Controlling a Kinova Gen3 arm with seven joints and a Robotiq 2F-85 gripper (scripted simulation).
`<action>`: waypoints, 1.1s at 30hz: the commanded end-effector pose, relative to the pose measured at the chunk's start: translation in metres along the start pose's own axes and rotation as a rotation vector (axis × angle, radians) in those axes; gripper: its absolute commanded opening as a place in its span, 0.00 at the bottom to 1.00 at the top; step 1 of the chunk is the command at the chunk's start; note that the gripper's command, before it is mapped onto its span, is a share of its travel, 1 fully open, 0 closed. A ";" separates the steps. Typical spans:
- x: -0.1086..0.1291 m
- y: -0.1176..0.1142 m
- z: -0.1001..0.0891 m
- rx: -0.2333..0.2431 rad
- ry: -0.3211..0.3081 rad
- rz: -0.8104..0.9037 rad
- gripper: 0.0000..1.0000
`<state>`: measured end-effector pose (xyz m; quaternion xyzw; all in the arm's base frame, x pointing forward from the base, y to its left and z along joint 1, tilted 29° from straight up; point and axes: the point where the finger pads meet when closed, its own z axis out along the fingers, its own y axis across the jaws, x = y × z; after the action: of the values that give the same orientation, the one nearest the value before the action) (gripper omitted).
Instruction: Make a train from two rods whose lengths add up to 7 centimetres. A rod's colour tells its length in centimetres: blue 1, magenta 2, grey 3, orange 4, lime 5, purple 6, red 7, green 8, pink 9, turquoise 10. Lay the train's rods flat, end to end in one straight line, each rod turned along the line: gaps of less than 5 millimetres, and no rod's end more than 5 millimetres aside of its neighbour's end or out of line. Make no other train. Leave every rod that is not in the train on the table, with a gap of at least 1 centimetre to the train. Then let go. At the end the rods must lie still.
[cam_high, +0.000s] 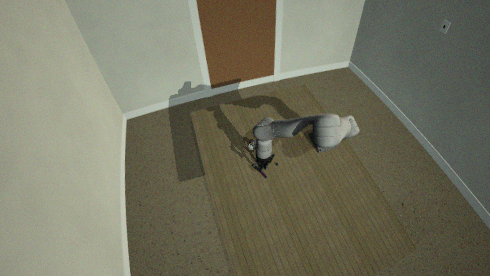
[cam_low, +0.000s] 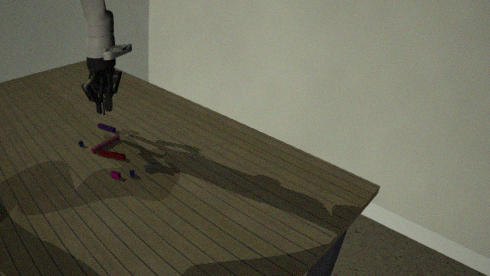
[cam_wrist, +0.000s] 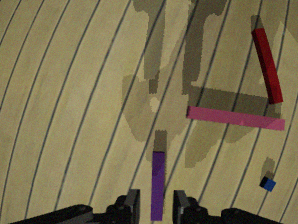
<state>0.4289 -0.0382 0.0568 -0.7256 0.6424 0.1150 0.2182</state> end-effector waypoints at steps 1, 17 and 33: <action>0.000 0.001 0.005 -0.004 -0.001 0.002 0.24; 0.000 0.001 0.024 -0.004 -0.001 0.002 0.24; 0.000 0.001 0.030 -0.004 -0.001 0.002 0.24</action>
<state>0.4316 -0.0241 0.0299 -0.7255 0.6425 0.1175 0.2167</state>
